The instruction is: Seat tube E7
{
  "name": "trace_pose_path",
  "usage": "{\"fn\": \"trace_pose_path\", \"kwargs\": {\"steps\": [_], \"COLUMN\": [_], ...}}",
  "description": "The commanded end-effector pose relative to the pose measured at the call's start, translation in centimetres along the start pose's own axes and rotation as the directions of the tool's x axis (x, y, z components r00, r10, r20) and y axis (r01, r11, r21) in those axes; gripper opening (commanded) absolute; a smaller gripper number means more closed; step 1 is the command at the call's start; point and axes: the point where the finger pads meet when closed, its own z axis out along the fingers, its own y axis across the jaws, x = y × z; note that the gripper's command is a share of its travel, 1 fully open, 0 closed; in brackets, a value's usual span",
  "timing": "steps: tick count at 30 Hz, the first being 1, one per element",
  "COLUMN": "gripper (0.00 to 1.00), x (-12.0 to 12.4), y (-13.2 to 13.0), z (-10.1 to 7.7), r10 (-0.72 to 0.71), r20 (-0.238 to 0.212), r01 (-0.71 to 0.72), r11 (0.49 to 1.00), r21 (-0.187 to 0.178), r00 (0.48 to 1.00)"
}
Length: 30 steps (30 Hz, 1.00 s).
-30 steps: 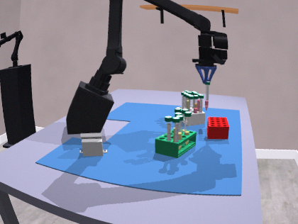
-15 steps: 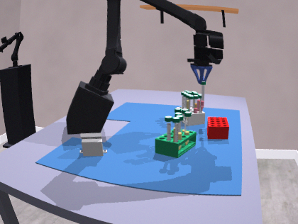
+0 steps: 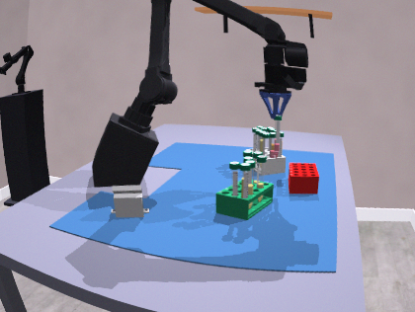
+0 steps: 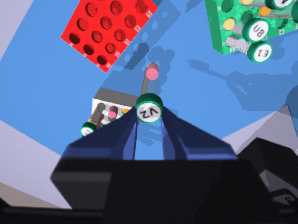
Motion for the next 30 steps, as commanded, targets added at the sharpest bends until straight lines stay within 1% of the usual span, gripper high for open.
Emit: {"fn": "trace_pose_path", "kwargs": {"steps": [1, 3, 7, 13, 15, 18, 22, 26, 30], "gripper": [0.00, 0.00, 0.00, 0.00, 0.00, 0.00, 0.00, 0.00, 0.00], "x": [-0.48, -0.02, -0.08, -0.07, -0.07, -0.07, -0.07, -0.06, -0.05], "y": [-0.43, 0.08, 0.03, 0.04, 0.04, 0.04, 0.05, 0.06, 0.06], "z": [0.19, 0.35, 0.33, 0.32, 0.32, 0.32, 0.32, 0.33, 0.33], "r10": [-0.087, -0.170, -0.298, -0.482, -0.482, -0.567, -0.671, -0.764, -0.843], "r20": [0.012, 0.005, 0.007, 0.007, 0.007, 0.008, 0.008, 0.008, 0.008], "r01": [0.087, 0.170, 0.298, 0.482, 0.482, 0.567, 0.671, 0.764, 0.843], "r11": [0.996, 0.985, 0.955, 0.876, 0.876, 0.824, 0.741, 0.645, 0.538], "r21": [-0.002, -0.005, -0.004, -0.003, -0.003, -0.003, -0.002, -0.001, 0.000], "r00": [0.996, 0.985, 0.955, 0.876, 0.876, 0.824, 0.741, 0.645, 0.538]}}
